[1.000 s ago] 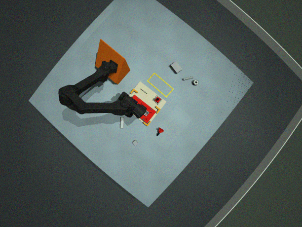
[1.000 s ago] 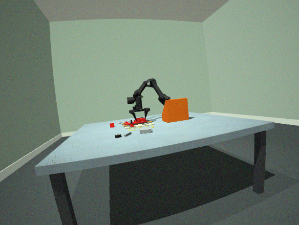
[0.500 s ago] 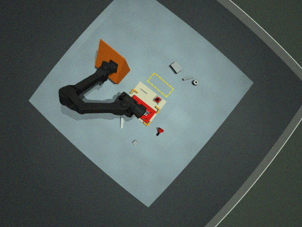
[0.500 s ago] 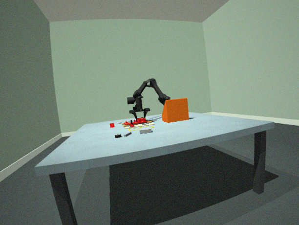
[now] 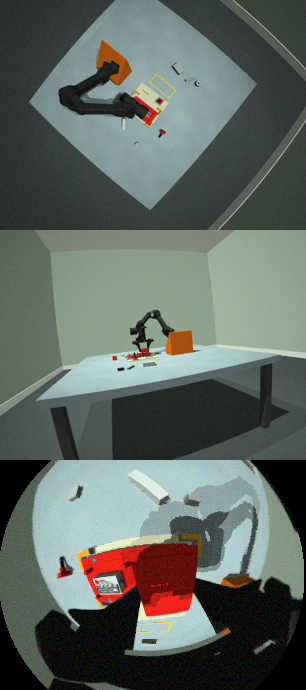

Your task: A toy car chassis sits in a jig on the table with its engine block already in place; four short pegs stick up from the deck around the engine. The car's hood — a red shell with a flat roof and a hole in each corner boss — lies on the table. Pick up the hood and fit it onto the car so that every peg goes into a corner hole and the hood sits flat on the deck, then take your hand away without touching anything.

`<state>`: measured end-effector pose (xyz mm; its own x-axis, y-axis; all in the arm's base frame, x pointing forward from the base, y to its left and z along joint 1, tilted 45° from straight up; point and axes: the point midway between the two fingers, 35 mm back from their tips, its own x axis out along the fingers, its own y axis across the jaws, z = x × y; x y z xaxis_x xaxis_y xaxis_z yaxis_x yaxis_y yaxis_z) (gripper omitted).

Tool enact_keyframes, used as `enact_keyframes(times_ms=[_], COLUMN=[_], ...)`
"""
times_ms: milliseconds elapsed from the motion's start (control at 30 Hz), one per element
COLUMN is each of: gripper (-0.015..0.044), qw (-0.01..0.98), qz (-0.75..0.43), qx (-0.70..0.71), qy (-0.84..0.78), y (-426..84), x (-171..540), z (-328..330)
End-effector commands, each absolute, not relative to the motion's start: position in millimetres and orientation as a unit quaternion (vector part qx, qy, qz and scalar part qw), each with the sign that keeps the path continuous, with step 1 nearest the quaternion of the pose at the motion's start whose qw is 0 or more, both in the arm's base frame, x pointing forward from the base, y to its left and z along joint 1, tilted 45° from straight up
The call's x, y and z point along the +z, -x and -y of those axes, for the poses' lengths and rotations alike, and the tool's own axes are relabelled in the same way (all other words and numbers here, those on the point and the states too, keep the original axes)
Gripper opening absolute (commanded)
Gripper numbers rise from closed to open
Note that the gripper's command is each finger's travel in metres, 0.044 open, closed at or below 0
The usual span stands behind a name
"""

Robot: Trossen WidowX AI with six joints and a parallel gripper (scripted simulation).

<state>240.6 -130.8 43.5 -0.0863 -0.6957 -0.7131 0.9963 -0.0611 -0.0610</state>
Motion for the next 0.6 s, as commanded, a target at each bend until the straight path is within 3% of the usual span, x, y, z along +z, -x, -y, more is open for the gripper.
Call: enact_keyframes(times_ms=[0,567], gripper=[0.0000,0.0000], qw=[0.626,0.625], qz=[-0.280,-0.280], qx=[-0.677,-0.677], qy=[-0.268,-0.269], y=[-243.8,-247.3], x=[53.8,84.9], z=[123.2,92.1])
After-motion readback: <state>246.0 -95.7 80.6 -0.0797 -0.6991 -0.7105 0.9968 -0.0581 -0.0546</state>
